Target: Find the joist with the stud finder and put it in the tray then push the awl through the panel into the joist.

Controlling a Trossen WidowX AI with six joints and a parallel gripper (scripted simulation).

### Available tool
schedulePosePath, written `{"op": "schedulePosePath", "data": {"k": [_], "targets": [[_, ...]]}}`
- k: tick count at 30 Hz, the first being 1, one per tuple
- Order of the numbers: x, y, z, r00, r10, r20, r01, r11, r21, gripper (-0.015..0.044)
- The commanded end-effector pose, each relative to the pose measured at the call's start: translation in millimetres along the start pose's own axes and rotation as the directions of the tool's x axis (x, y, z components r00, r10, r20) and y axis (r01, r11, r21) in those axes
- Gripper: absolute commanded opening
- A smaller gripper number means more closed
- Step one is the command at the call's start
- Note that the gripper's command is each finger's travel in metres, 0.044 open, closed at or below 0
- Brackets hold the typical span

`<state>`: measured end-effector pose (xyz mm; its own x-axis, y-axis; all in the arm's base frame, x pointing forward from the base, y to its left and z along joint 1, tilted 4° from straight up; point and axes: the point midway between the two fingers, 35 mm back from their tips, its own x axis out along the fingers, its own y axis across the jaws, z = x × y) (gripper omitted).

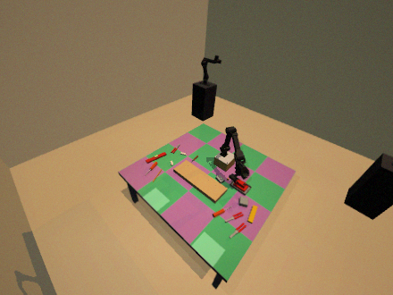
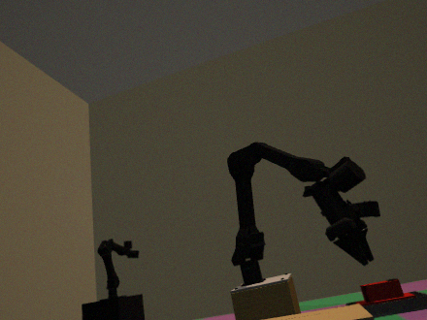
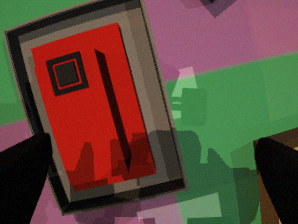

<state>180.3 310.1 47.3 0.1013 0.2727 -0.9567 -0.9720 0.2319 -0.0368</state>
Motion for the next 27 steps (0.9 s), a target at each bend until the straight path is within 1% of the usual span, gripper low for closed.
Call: {"op": "schedulePosePath", "data": {"k": [1, 4, 8, 11, 14, 17, 21, 24, 27], "targets": [[0, -57, -32, 0.999, -0.035, -0.029, 0.043, 0.935, 0.352, 0.0440], [-5, -95, -61, 0.997, -0.065, -0.050, 0.082, 0.789, 0.609, 0.0440], [-14, -137, -103, 0.992, -0.100, -0.083, 0.122, 0.495, 0.860, 0.0440], [-22, -164, -140, 0.987, -0.119, -0.109, 0.133, 0.220, 0.966, 0.0440], [-30, -186, -182, 0.982, -0.130, -0.135, 0.126, -0.073, 0.989, 0.0440], [-39, -201, -226, 0.978, -0.136, -0.159, 0.100, -0.361, 0.927, 0.0440], [-51, -212, -287, 0.972, -0.139, -0.188, 0.041, -0.690, 0.722, 0.0440], [-61, -211, -332, 0.969, -0.136, -0.205, -0.016, -0.866, 0.500, 0.0440], [-69, -202, -375, 0.968, -0.128, -0.215, -0.072, -0.965, 0.251, 0.0440]]}}
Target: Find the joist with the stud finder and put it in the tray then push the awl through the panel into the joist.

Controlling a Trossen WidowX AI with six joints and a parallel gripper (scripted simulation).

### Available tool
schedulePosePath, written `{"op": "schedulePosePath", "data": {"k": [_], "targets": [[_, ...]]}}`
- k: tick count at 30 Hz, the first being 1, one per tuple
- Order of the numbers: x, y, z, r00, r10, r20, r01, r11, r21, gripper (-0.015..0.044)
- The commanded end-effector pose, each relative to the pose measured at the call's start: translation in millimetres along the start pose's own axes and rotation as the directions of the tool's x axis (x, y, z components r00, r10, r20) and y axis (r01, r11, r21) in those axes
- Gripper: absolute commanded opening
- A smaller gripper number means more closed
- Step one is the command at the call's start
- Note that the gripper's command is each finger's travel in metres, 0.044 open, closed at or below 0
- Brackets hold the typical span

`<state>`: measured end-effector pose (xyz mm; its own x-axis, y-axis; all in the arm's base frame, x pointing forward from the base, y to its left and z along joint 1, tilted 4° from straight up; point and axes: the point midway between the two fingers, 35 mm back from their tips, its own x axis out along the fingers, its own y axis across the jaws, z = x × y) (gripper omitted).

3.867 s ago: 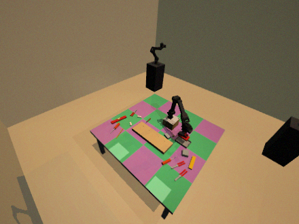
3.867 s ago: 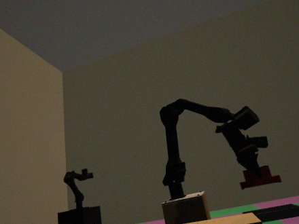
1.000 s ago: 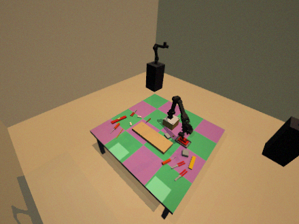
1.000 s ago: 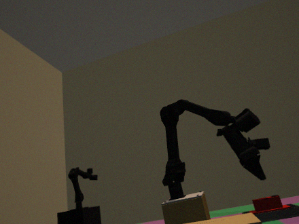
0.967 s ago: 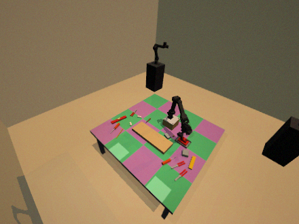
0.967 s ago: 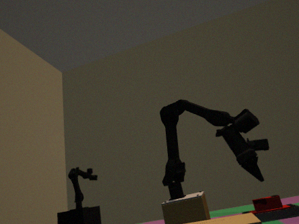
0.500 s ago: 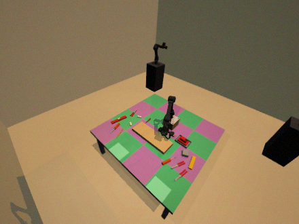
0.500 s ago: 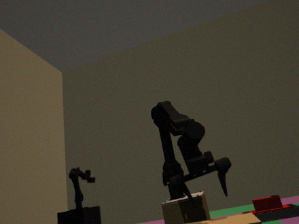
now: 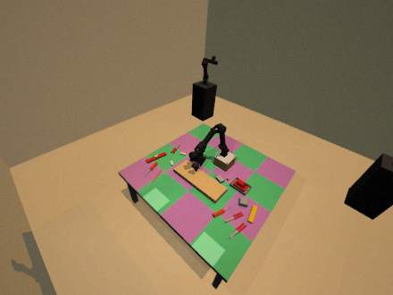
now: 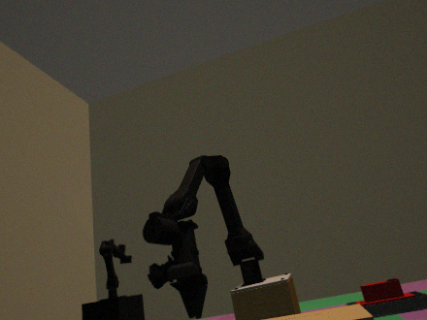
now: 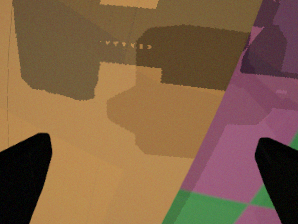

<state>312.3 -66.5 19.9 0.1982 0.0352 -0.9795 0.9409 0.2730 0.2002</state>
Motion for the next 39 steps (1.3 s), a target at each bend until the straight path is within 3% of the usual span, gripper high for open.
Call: {"op": "schedulePosePath", "data": {"k": [1, 5, 9, 13, 15, 39], "targets": [[1, -43, 41, 1.000, -0.025, -0.003, 0.024, 0.929, 0.369, 0.0440], [-2, -85, 75, 0.999, -0.035, 0.005, 0.022, 0.739, 0.673, 0.0440], [-7, -131, 103, 0.999, -0.044, 0.024, -0.003, 0.434, 0.901, 0.0440], [-13, -181, 123, 0.998, -0.055, 0.041, -0.038, 0.057, 0.998, 0.0440], [-15, -198, 127, 0.997, -0.059, 0.046, -0.050, -0.065, 0.997, 0.0440], [-5, -202, 125, 0.997, -0.059, 0.046, -0.051, -0.080, 0.995, 0.0440]]}}
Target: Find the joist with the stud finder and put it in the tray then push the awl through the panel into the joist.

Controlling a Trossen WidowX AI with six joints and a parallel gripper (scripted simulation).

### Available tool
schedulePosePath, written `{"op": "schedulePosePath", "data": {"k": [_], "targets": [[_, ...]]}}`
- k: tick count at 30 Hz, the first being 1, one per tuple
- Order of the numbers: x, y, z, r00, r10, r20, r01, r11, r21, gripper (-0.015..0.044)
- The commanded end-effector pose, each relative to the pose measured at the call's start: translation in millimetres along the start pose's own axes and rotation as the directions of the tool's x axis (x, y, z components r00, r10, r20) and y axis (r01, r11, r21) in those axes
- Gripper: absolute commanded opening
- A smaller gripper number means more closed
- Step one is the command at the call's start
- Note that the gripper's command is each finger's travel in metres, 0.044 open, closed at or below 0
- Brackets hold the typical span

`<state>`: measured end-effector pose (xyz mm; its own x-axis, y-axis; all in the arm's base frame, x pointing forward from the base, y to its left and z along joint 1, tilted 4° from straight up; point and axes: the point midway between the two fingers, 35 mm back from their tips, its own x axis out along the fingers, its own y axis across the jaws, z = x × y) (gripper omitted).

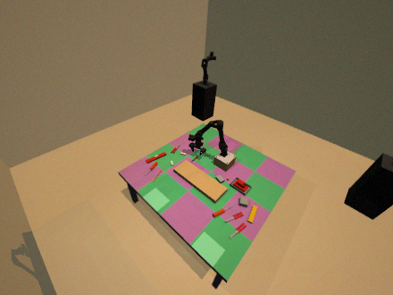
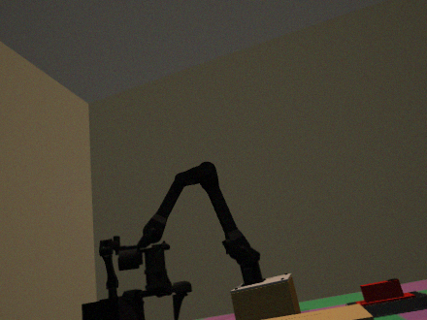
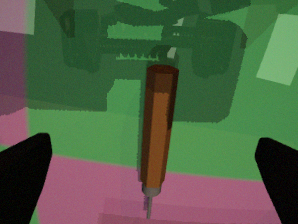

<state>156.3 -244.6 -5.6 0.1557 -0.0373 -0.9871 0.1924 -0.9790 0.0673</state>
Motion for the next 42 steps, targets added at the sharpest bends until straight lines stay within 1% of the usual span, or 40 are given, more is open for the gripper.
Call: {"op": "schedulePosePath", "data": {"k": [1, 23, 29, 42], "targets": [[9, -3, 1, 1.000, -0.012, -0.001, 0.012, 1.000, 0.007, 0.0440], [44, -4, 4, 1.000, -0.012, -0.001, 0.012, 1.000, 0.007, 0.0440], [46, -5, 4, 1.000, -0.012, -0.001, 0.012, 1.000, 0.007, 0.0440], [46, -5, 4, 1.000, -0.012, -0.001, 0.012, 1.000, 0.007, 0.0099]]}}
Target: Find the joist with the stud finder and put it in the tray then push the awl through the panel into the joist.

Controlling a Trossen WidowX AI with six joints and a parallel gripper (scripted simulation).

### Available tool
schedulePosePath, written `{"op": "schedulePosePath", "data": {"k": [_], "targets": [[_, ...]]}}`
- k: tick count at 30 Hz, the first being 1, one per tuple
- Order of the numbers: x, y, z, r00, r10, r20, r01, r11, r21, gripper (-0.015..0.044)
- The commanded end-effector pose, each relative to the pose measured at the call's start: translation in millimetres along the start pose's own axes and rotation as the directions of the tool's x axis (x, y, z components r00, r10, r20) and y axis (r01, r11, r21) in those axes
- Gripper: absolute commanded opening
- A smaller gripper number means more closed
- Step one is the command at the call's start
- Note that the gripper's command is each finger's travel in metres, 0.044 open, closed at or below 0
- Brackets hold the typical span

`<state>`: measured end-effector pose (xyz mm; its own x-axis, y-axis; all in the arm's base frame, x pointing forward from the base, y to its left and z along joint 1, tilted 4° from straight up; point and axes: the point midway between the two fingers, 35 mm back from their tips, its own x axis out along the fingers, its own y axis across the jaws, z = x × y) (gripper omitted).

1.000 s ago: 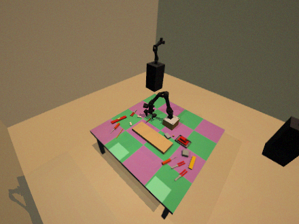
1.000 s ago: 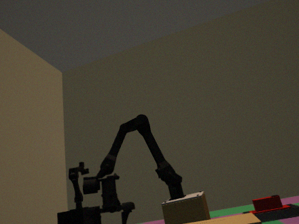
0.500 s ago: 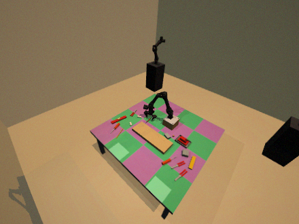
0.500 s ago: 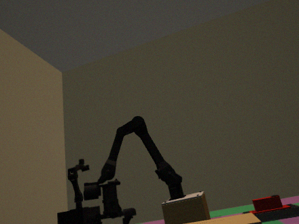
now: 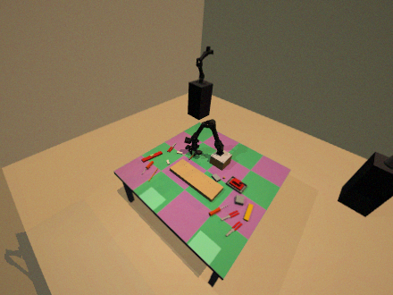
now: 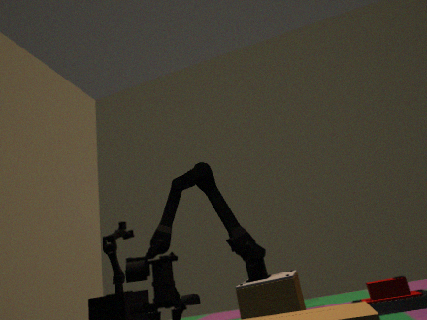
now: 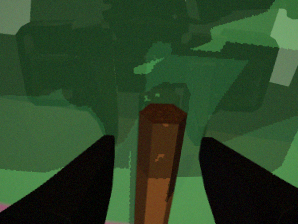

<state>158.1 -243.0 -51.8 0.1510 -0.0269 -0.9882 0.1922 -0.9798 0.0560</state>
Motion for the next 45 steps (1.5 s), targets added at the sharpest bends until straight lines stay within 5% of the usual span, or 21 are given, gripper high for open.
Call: {"op": "schedulePosePath", "data": {"k": [1, 8, 28, 33, 45], "targets": [[1, 0, -1, 1.000, -0.001, -0.004, 0.001, 1.000, 0.005, 0.0072], [0, 0, -1, 1.000, -0.001, -0.004, 0.001, 1.000, 0.005, 0.0000], [-118, 2, -9, 1.000, 0.000, -0.004, 0.000, 1.000, 0.005, 0.0000], [-123, 1, -9, 1.000, 0.001, -0.006, -0.001, 1.000, -0.001, 0.0000], [-126, 11, -32, 0.981, 0.079, -0.178, -0.138, 0.926, -0.352, 0.0000]]}}
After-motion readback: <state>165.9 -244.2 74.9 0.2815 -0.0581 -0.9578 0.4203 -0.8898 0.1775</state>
